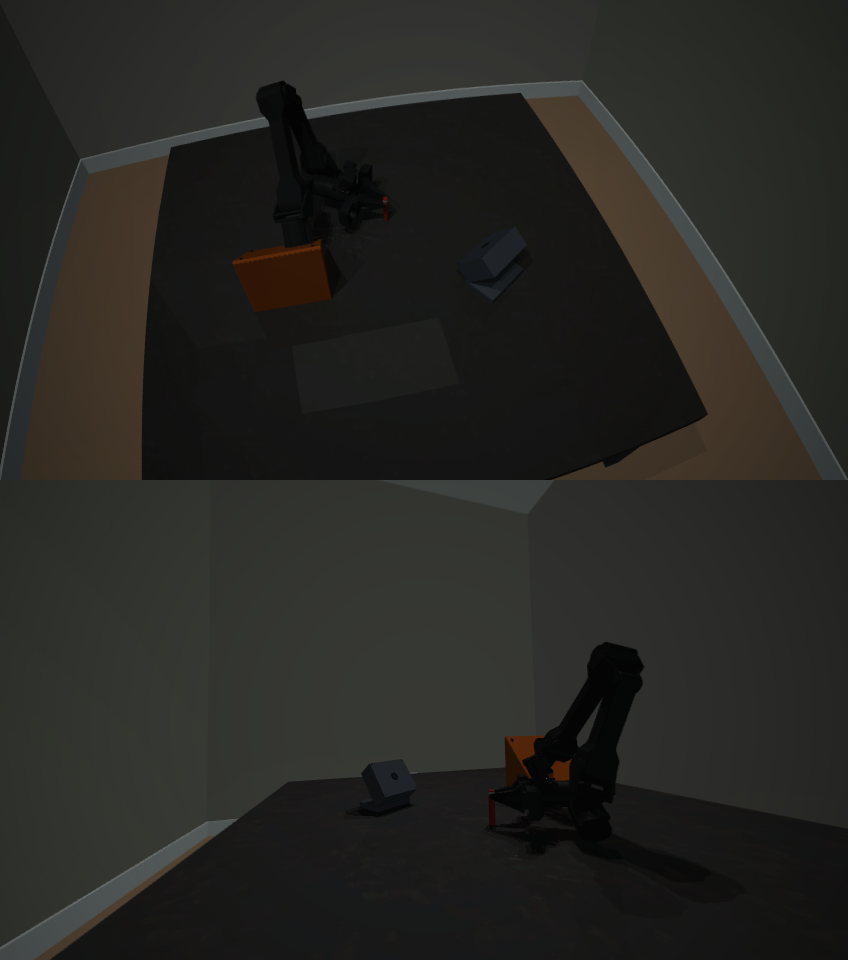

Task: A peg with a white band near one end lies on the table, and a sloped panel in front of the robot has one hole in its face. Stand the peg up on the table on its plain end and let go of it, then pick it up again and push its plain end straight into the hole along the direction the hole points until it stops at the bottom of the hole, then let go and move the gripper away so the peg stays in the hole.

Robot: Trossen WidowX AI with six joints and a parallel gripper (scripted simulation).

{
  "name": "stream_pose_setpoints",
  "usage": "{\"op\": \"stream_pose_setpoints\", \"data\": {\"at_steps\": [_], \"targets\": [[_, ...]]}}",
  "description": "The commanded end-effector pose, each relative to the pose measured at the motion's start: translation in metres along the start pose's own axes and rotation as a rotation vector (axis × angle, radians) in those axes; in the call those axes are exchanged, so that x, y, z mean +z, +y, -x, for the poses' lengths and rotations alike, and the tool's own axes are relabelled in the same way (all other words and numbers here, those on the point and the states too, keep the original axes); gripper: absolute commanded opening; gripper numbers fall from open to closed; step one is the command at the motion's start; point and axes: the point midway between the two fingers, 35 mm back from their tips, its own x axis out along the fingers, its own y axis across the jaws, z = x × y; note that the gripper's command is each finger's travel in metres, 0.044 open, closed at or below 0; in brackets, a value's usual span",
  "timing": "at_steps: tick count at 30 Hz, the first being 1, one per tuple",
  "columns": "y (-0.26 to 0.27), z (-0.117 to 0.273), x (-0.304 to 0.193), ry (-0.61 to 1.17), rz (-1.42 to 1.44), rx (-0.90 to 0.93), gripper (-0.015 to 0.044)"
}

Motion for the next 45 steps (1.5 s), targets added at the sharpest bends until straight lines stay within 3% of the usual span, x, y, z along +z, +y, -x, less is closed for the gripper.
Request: {"op": "stream_pose_setpoints", "data": {"at_steps": [1, 3, 15, 22, 39, 45], "targets": [[0.000, 0.000, 0.000, 0.000, 0.002, 0.000, 0.0130], [0.000, 0.000, 0.000, 0.000, 0.002, 0.000, 0.0130], [0.000, 0.000, 0.000, 0.000, 0.002, 0.000, 0.0440], [0.002, -0.001, 0.005, 0.003, 0.000, -0.008, 0.0440], [0.006, 0.008, 0.155, 0.001, -0.002, -0.003, 0.0440], [0.004, 0.008, 0.157, 0.025, 0.038, -0.015, 0.0440]]}}
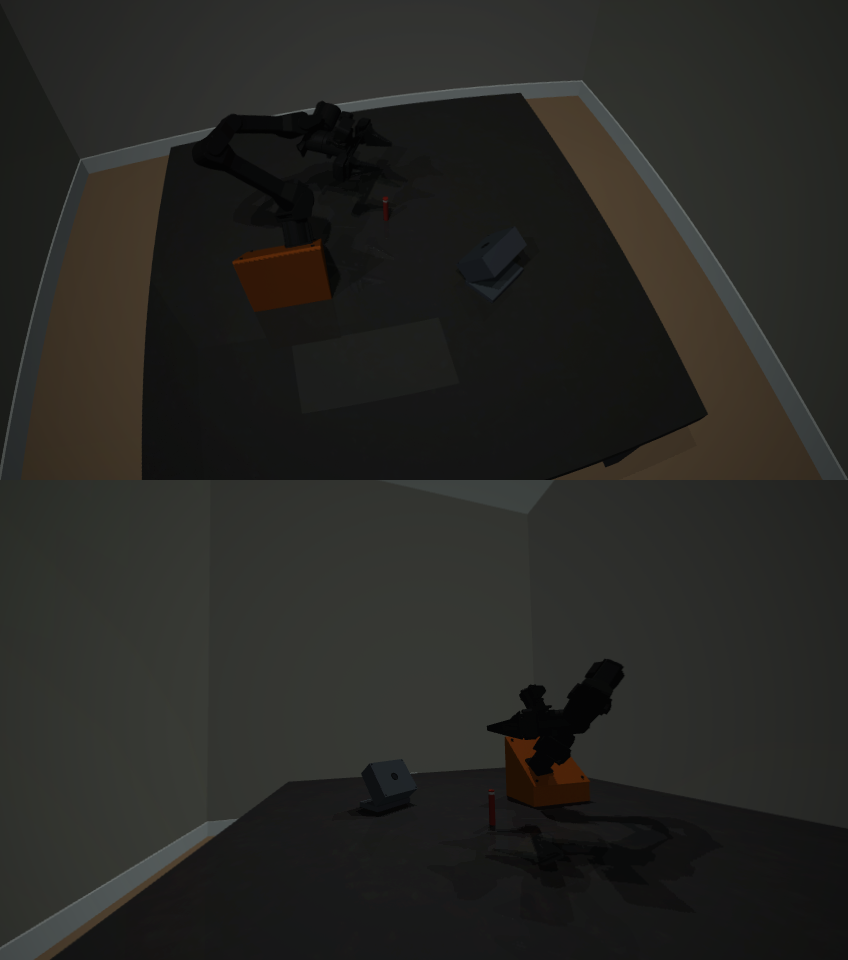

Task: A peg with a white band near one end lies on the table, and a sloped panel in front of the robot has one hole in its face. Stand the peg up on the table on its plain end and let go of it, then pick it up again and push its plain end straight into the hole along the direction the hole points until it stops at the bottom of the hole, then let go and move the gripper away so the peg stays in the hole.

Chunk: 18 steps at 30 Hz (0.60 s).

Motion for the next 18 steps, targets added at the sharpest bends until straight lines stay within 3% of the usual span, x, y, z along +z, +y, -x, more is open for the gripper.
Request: {"op": "stream_pose_setpoints", "data": {"at_steps": [1, 18], "targets": [[-0.001, -0.003, -0.004, 0.045, 0.061, -0.025, 0.0440], [-0.018, -0.022, -0.045, 0.483, 0.370, -0.214, 0.0440]]}}
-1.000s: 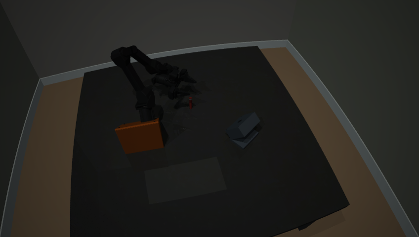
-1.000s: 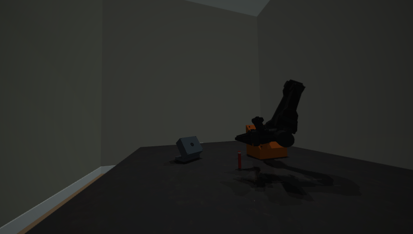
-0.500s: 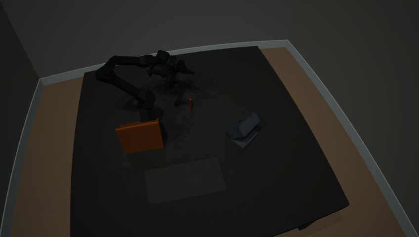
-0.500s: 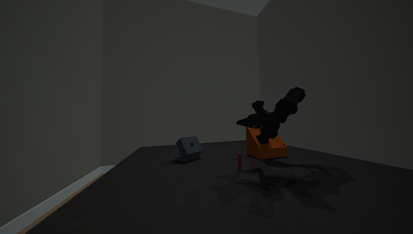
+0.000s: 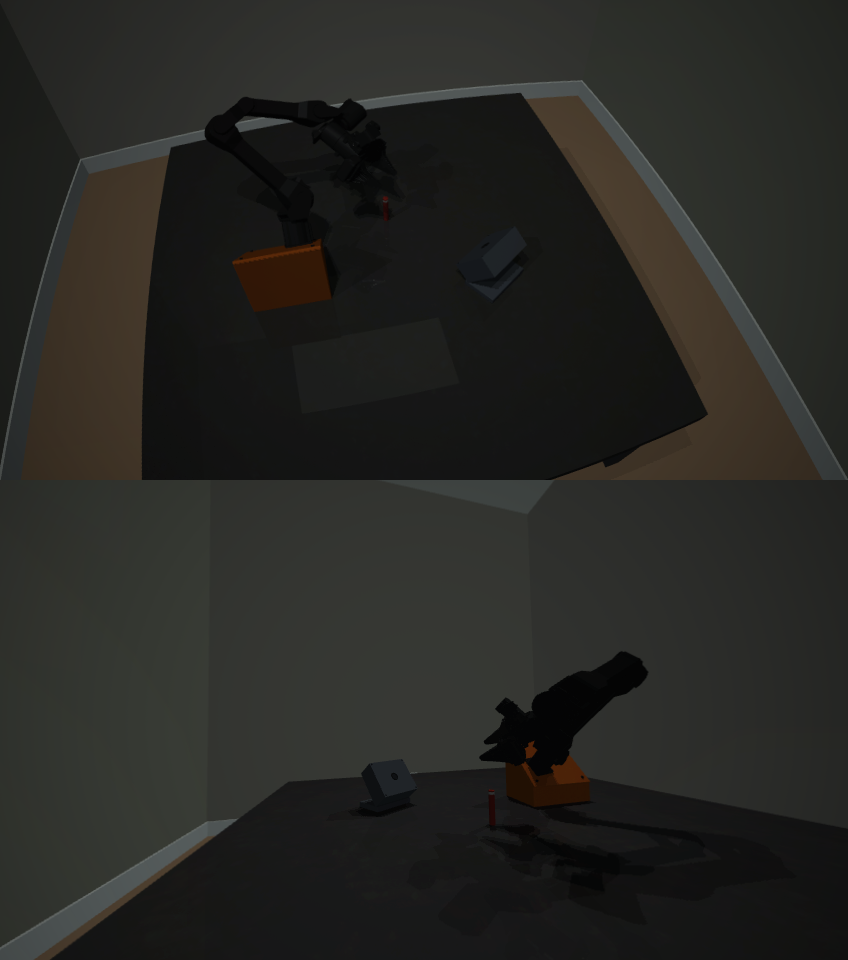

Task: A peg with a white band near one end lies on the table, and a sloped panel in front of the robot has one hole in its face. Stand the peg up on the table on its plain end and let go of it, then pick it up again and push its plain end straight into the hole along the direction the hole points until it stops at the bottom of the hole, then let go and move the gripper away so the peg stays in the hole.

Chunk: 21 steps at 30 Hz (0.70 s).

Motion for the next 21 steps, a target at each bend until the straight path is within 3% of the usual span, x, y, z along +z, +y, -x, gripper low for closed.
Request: {"op": "stream_pose_setpoints", "data": {"at_steps": [1, 21], "targets": [[0.001, -0.005, -0.006, 0.105, 0.049, -0.019, 0.0440], [0.006, -0.019, -0.037, 0.731, 0.116, 0.058, 0.0440]]}}
